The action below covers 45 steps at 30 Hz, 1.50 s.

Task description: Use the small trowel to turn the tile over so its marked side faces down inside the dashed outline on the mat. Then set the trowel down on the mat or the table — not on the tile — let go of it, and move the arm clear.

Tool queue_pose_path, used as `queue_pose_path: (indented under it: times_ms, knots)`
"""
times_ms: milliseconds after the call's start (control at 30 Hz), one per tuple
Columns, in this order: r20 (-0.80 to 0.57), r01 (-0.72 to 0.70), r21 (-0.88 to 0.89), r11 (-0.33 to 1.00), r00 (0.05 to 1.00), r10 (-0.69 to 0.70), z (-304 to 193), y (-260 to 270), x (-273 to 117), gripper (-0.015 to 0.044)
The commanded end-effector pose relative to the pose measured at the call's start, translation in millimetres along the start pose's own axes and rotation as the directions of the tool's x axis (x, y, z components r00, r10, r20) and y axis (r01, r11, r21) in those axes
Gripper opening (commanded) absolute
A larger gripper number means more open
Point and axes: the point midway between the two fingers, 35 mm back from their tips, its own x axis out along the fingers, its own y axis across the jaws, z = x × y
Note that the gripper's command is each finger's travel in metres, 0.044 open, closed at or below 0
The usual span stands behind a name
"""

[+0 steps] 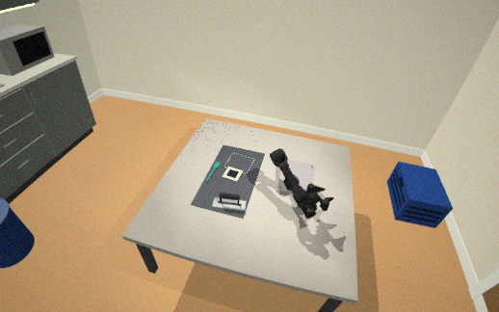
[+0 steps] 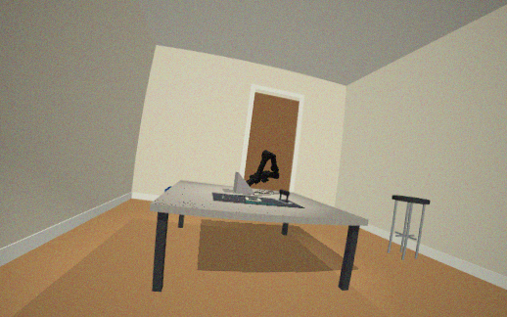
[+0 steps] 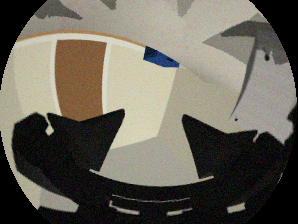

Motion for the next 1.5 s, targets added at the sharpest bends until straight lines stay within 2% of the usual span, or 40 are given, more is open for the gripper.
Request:
queue_pose_path:
  times_ms: [0,333,667,800,1200,1333,1467]
  knots:
    - [0.0,0.0,0.0,1.0,1.0,0.0,0.0,0.0,0.0,0.0374]
    - [0.0,0.0,0.0,1.0,1.0,0.0,0.0,0.0,0.0,0.0111]
    - [0.0,0.0,0.0,1.0,1.0,0.0,0.0,0.0,0.0,0.01]
    - [0.0,0.0,0.0,1.0,1.0,0.0,0.0,0.0,0.0,0.0]
    - [0.0,0.0,0.0,1.0,1.0,0.0,0.0,0.0,0.0,0.0]
    - [0.0,0.0,0.0,1.0,1.0,0.0,0.0,0.0,0.0,0.01]
    - [0.0,0.0,0.0,1.0,1.0,0.0,0.0,0.0,0.0,0.01]
